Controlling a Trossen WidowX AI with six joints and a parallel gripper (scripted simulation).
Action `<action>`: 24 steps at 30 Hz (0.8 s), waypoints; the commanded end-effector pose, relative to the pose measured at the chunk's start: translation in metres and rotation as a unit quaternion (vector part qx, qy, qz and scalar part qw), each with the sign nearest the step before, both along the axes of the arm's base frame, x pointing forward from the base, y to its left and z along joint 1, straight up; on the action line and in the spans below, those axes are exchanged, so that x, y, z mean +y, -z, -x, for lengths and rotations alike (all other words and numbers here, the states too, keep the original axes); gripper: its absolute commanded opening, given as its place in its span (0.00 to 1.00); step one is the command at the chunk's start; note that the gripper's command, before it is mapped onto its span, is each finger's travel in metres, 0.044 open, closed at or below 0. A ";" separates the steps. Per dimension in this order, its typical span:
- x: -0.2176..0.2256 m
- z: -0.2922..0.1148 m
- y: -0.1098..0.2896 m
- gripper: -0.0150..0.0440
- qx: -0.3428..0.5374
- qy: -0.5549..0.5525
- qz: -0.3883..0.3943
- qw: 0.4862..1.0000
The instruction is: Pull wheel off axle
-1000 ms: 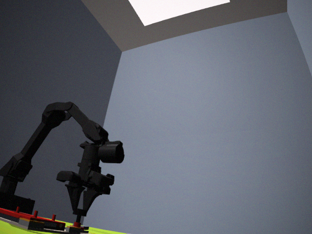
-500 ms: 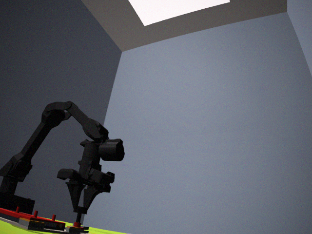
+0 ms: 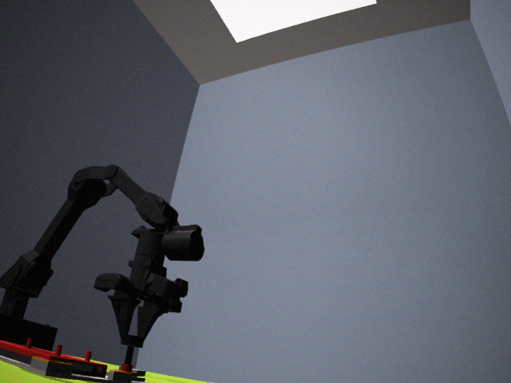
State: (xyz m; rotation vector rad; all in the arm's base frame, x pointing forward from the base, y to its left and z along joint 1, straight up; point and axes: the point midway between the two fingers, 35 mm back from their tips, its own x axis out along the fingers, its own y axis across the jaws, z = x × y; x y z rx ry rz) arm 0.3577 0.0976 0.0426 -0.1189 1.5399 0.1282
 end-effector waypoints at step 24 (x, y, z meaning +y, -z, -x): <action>0.028 0.022 -0.033 0.25 0.001 -0.001 -0.001 1.000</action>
